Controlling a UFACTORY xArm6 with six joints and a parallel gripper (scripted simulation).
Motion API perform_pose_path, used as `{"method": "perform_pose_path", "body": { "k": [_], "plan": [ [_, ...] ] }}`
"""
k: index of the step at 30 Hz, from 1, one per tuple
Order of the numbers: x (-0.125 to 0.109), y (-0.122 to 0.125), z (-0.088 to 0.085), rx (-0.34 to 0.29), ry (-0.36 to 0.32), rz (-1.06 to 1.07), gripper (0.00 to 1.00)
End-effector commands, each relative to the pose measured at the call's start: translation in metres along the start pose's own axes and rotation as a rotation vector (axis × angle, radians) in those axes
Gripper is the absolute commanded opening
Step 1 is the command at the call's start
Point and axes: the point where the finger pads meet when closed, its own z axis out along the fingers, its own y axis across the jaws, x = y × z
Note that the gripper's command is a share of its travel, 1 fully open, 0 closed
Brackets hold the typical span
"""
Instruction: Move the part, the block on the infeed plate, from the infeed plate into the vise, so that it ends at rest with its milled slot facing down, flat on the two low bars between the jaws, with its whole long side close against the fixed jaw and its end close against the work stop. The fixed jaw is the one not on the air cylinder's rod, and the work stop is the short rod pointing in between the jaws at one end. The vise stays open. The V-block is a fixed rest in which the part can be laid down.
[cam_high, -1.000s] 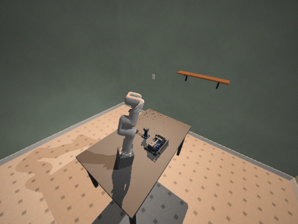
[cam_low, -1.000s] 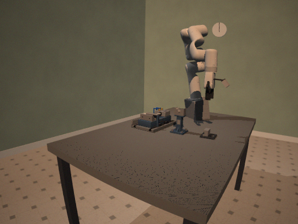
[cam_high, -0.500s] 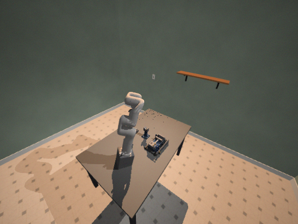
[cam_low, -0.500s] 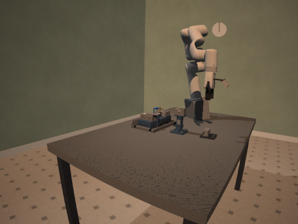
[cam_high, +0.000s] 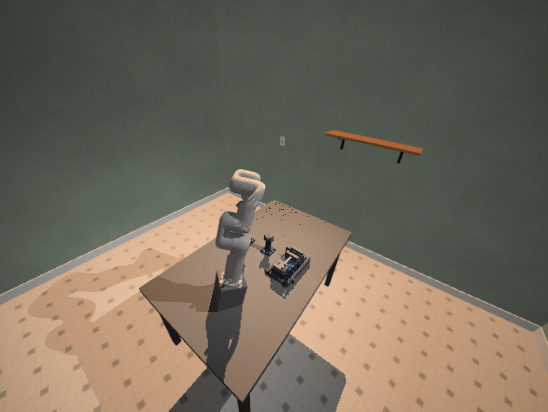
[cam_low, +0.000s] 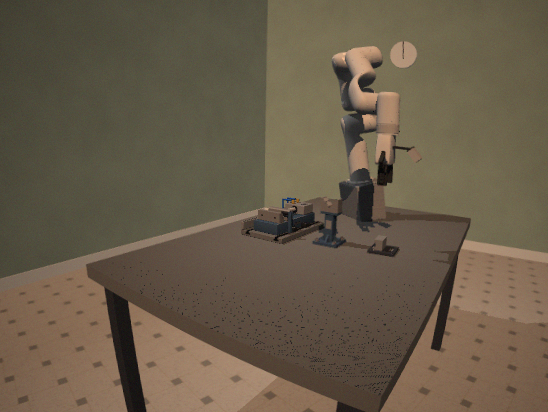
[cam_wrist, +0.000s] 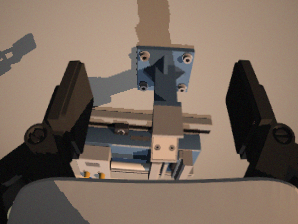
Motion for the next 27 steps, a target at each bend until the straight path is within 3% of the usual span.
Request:
{"method": "perform_pose_path", "body": {
  "k": [1, 27],
  "plan": [
    [0.001, 0.001, 0.000, -0.004, 0.002, 0.000, 0.89],
    [0.001, 0.002, 0.031, -0.004, 0.002, 0.000, 0.89]
  ]
}}
